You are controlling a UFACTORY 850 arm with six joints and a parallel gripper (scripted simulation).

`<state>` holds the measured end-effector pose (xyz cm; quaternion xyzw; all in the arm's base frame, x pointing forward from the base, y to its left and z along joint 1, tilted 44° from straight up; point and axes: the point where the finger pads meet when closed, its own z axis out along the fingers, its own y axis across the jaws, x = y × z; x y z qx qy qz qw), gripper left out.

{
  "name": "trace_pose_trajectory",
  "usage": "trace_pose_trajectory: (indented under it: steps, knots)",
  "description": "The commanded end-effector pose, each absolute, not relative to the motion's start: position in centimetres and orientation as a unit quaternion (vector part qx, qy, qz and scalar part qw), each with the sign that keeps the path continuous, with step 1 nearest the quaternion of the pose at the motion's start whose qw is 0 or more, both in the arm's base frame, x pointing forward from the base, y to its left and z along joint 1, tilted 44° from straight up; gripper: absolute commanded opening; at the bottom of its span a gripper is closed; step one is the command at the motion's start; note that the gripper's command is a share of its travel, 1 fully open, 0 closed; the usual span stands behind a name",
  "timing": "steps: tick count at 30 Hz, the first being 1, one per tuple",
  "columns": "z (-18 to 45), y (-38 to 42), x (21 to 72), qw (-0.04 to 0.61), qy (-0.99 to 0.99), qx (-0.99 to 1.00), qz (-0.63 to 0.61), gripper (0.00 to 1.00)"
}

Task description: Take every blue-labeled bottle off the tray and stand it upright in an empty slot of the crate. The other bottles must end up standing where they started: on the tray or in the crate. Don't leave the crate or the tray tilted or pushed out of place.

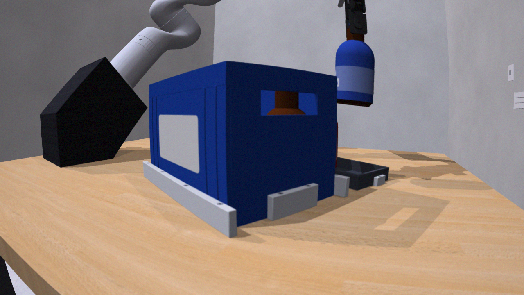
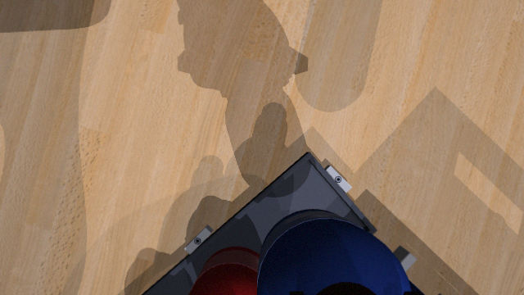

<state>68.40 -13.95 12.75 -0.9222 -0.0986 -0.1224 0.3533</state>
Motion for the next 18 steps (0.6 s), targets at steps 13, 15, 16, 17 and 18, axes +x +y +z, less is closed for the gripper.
trace_pose_trajectory:
  steps: [13,15,16,17,18]
  knots:
    - [14.1,-15.2,68.2,0.353,-0.099,-0.922,-0.124,0.00]
    - [14.2,-15.3,68.2,0.353,-0.099,-0.922,-0.124,0.00]
    - [14.3,-15.4,68.2,0.353,-0.099,-0.922,-0.124,0.00]
    - [14.4,-15.4,68.1,0.353,-0.099,-0.922,-0.124,0.00]
    - [14.4,-15.5,68.1,0.353,-0.099,-0.922,-0.124,0.00]
